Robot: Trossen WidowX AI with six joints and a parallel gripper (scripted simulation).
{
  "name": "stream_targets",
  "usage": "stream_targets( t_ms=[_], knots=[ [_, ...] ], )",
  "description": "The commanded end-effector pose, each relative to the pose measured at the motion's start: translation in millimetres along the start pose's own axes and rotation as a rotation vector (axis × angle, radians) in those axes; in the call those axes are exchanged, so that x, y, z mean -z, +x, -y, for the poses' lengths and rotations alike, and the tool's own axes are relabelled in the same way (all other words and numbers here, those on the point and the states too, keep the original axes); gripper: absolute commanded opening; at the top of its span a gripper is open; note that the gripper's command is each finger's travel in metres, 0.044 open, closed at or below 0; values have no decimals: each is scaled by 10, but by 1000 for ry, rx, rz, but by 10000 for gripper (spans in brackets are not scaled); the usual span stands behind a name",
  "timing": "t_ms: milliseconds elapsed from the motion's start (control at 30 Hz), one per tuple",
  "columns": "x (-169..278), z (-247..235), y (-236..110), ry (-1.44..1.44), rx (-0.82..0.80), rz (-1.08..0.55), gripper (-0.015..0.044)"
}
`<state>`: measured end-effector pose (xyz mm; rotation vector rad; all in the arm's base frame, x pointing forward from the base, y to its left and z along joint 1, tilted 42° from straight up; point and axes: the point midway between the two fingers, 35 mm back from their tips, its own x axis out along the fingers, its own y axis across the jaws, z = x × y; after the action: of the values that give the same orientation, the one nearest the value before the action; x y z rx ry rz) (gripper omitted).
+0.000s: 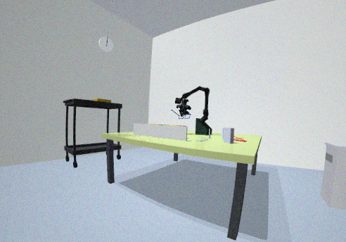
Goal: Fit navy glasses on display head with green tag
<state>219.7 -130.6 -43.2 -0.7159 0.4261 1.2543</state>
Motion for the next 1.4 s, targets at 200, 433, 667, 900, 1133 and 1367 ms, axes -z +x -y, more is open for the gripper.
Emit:
stream_targets(
  t_ms=[200, 433, 667, 900, 1133, 1367],
  knots=[
    [-307, 102, 262, 59, -126, -7, 0],
    [-538, 145, 445, 96, -211, -25, 0],
    [-774, 152, 624, 129, -290, -54, 0],
    [-1011, 126, 793, 160, -362, -90, 0],
    [-1119, 97, 883, 173, -394, -112, 0],
    [-1107, 71, 953, 173, -371, -108, 0]
  ],
)
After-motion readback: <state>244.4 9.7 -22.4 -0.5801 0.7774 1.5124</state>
